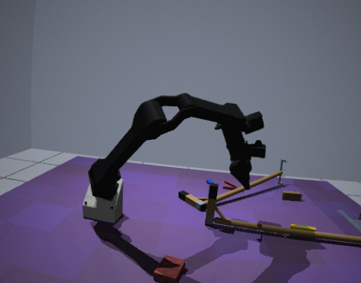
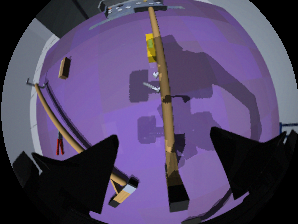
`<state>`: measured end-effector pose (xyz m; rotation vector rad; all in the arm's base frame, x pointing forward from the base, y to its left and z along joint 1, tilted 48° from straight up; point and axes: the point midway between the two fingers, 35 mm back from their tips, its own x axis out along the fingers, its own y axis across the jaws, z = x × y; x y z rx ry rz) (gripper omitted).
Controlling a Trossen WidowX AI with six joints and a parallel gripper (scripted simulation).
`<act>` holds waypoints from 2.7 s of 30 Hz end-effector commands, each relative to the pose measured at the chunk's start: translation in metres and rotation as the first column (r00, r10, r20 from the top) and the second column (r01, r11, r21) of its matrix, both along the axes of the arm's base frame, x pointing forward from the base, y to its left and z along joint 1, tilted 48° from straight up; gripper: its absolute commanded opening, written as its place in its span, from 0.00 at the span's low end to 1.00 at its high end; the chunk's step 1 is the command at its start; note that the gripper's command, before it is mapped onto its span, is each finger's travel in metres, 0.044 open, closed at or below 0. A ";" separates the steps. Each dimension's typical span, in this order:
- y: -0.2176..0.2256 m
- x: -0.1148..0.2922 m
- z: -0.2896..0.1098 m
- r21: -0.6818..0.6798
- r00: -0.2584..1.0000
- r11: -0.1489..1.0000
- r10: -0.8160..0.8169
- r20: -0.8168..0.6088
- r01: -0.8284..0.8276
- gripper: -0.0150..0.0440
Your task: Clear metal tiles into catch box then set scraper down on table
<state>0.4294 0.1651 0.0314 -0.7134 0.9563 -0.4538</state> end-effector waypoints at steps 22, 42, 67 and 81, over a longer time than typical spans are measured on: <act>0.012 -0.071 0.008 -0.015 0.995 0.997 0.079 0.052 -0.079 1.00; 0.009 -0.126 0.013 -0.027 0.983 0.989 0.149 0.112 -0.147 1.00; -0.025 -0.144 -0.012 -0.032 0.974 0.984 0.180 0.138 -0.177 1.00; -0.032 -0.134 -0.021 -0.027 0.975 0.984 0.178 0.134 -0.176 1.00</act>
